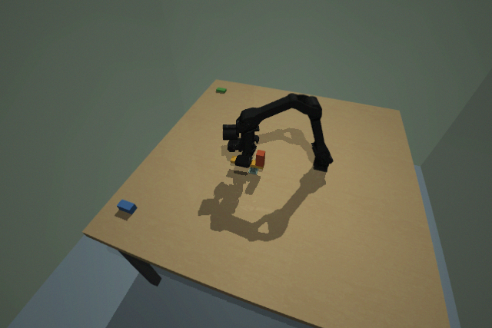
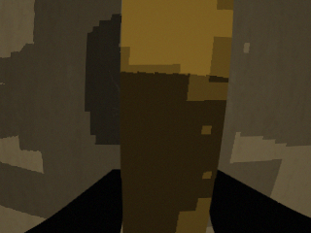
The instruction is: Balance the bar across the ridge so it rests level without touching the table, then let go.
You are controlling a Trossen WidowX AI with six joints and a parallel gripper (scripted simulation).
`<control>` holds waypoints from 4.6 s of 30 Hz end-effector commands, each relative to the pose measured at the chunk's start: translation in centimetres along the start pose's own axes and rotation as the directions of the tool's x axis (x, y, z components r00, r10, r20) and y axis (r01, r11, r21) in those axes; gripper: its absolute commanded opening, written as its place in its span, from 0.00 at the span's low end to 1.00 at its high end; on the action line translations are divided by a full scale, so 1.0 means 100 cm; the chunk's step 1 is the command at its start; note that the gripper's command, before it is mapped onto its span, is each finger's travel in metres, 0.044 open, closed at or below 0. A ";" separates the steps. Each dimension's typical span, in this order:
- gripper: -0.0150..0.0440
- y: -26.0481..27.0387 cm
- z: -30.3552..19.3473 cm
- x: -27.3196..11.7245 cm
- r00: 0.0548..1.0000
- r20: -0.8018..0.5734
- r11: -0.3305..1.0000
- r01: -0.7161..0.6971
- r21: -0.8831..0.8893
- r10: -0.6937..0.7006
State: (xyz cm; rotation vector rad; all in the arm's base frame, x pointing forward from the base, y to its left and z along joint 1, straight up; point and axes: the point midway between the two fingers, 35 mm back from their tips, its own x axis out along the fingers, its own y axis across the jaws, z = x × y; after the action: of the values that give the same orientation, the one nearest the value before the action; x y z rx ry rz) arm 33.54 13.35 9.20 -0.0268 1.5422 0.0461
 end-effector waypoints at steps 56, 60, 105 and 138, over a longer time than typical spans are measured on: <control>0.54 0.000 0.000 0.000 1.000 0.000 1.000 0.000 0.000 0.000; 0.54 0.000 0.000 0.000 1.000 0.000 1.000 0.000 0.000 0.000; 0.57 0.000 0.000 0.000 1.000 0.000 1.000 0.000 0.000 0.000; 1.00 0.000 0.000 -0.100 1.000 -0.001 1.000 0.000 0.000 0.000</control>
State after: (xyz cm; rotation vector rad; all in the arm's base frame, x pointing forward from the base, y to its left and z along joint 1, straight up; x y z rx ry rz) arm 33.41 13.30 19.03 -0.0228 1.5285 0.0500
